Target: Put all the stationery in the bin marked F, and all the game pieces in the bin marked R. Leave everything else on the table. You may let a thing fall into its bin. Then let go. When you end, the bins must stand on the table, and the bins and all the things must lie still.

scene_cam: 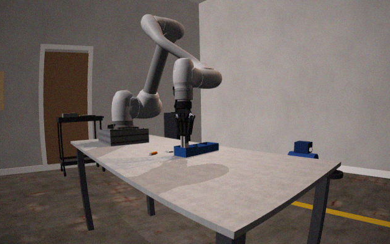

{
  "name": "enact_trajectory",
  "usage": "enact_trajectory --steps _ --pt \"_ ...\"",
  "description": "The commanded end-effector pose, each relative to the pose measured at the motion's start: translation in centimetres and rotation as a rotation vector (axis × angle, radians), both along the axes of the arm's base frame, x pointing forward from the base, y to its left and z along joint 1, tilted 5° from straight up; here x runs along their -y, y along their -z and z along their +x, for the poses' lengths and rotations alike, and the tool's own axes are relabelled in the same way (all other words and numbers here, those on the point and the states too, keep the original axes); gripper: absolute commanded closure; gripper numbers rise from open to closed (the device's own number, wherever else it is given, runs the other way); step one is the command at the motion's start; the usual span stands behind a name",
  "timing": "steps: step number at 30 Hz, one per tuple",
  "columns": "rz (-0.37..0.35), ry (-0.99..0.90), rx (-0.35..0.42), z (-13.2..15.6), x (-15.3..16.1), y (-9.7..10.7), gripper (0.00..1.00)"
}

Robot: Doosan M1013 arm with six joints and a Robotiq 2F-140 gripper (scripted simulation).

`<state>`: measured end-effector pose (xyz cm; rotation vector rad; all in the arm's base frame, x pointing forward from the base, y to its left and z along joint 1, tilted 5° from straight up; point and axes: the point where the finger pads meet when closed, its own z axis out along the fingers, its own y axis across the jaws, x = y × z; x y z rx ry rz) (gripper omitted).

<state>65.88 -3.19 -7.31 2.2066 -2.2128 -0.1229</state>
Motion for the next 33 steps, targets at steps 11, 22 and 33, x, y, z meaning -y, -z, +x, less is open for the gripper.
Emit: enact_trajectory --steps 11,22,33 --pt "0.000 0.000 0.000 0.00 0.00 0.03 0.82" --pt "0.000 0.000 0.000 0.00 0.00 0.03 0.82" --pt "0.000 0.000 0.000 0.06 0.04 -0.77 0.82"
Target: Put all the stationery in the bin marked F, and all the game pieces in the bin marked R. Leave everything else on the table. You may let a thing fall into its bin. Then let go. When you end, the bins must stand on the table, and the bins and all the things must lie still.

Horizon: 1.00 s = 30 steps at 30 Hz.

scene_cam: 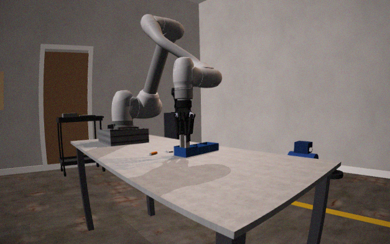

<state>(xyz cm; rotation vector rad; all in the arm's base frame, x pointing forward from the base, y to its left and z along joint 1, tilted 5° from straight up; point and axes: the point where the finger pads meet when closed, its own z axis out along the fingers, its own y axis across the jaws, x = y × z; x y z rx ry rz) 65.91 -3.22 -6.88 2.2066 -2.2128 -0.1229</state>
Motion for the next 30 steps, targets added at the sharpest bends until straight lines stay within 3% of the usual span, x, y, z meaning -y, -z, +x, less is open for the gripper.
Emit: enact_trajectory --steps 1,19,21,28,29,30 --pt "0.000 0.000 0.000 0.0 0.0 -0.3 0.82" --pt "0.000 0.000 0.000 0.2 0.1 -2.3 0.82" --pt "0.000 0.000 0.000 0.2 0.1 -3.3 0.82" --pt "0.000 0.000 0.000 0.2 0.2 -3.4 0.82" --pt "0.003 -0.050 0.002 -0.4 -0.4 -3.4 0.75" --pt "0.007 -0.100 0.005 -1.0 -0.9 -3.5 0.75"
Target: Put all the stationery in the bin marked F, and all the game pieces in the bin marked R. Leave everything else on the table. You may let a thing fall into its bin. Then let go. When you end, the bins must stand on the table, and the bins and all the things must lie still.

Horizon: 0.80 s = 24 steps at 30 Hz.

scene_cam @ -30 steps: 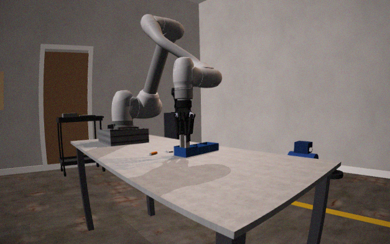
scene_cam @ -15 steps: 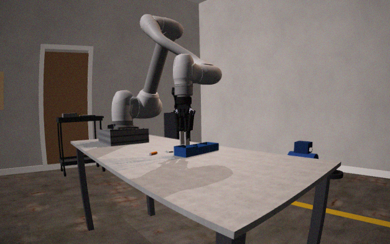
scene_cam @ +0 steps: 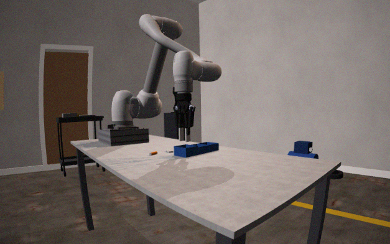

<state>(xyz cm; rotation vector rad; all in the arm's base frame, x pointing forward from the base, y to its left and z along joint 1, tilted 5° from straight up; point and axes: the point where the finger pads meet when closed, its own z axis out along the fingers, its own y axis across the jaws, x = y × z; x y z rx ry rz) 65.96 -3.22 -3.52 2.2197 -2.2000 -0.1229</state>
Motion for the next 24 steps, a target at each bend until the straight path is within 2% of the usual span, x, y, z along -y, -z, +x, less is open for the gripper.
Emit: enact_trajectory --steps 1,4,6,16,24 --pt "0.009 -0.138 0.007 -1.7 -1.5 -0.2 0.75" --pt "0.010 -0.149 0.007 -3.6 -3.1 -0.4 0.75" --pt "0.010 -0.149 0.007 -3.6 -3.1 -0.4 0.75" --pt "0.010 -0.149 0.007 -10.1 -8.6 -1.1 0.75" --pt "0.010 -0.149 0.007 -10.4 -8.9 -1.1 0.75"
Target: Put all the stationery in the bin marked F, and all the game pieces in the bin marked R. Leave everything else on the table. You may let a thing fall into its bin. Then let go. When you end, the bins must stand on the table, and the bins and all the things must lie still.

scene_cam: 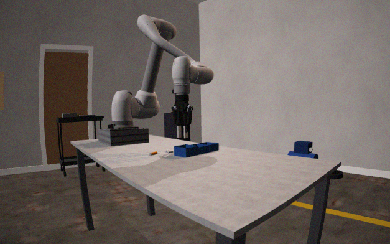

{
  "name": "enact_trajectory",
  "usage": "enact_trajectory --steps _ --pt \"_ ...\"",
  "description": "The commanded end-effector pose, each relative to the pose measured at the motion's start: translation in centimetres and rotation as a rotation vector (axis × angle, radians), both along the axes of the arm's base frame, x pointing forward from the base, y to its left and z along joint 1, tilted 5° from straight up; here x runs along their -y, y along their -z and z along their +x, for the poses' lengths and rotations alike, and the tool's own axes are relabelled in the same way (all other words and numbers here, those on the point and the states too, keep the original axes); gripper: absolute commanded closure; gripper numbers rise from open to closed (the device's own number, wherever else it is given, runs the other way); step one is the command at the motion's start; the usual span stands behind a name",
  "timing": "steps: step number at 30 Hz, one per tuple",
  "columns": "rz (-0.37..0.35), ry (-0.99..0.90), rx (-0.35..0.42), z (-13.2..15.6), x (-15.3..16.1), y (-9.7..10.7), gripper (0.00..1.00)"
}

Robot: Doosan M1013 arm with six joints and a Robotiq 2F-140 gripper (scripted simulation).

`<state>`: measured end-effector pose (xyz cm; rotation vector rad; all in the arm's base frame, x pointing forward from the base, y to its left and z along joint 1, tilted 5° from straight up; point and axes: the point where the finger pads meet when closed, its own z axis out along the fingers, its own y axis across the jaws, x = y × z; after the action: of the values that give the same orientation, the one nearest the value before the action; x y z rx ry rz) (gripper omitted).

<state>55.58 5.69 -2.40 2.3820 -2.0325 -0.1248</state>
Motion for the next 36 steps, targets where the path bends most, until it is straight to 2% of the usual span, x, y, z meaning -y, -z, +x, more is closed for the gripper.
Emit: enact_trajectory --steps 1,36 --pt "0.000 0.000 0.000 0.07 0.03 -0.02 0.75" --pt "0.000 0.000 0.000 0.55 0.49 0.04 0.75"
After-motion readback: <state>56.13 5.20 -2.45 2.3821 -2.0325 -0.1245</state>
